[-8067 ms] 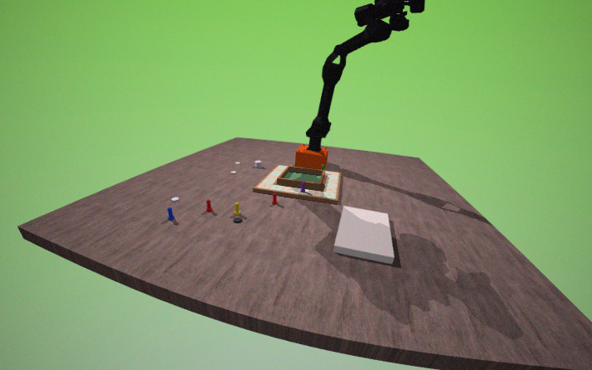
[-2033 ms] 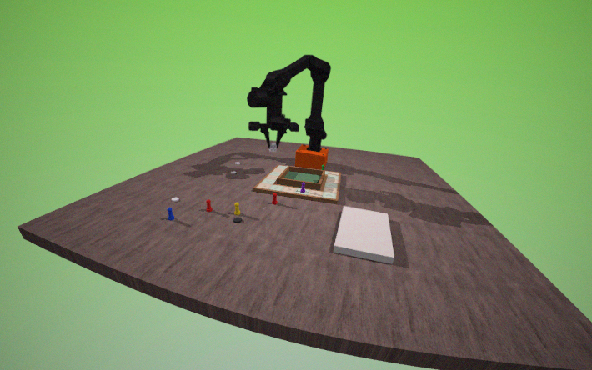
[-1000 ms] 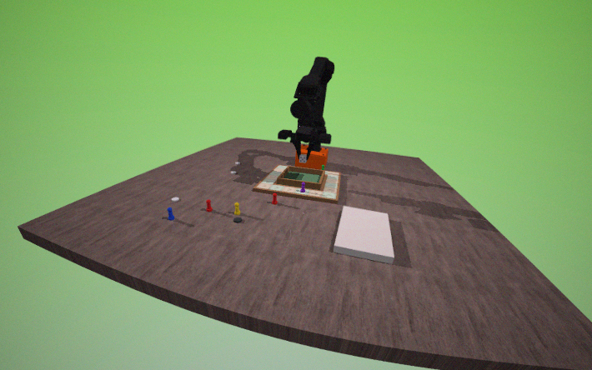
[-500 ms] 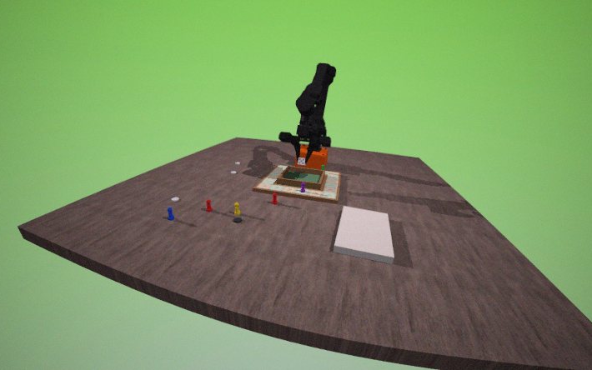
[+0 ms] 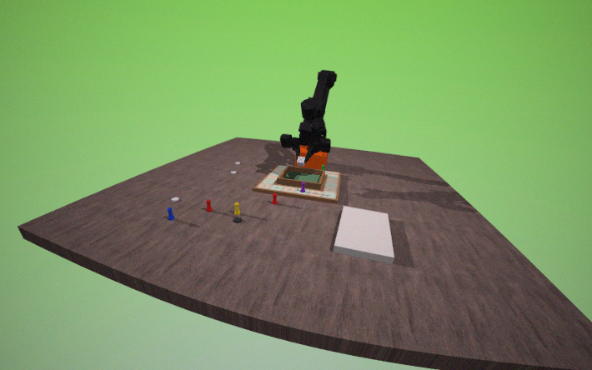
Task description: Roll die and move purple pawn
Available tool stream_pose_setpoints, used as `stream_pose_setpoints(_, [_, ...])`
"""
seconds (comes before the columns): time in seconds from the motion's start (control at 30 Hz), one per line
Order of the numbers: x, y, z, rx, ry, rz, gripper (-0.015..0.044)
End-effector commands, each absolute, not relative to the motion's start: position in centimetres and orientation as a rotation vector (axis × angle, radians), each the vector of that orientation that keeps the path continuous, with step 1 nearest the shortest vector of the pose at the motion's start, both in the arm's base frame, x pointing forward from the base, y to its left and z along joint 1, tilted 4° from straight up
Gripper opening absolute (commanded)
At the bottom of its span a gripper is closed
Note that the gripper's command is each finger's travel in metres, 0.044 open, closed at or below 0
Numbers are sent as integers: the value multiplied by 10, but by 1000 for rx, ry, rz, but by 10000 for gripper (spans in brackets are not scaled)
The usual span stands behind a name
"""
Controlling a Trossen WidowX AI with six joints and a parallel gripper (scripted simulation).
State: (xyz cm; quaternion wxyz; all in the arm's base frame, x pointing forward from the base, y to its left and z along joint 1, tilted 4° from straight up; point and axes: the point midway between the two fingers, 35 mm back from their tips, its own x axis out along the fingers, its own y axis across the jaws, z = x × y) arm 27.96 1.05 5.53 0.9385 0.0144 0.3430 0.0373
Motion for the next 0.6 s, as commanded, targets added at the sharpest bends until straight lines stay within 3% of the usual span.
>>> stream_pose_setpoints(0.0, [276,11,63,35,671,78,0])
stream_pose_setpoints(0.23, [247,10,91,35,673,78,0])
stream_pose_setpoints(0.57, [247,9,90,35,672,74,0])
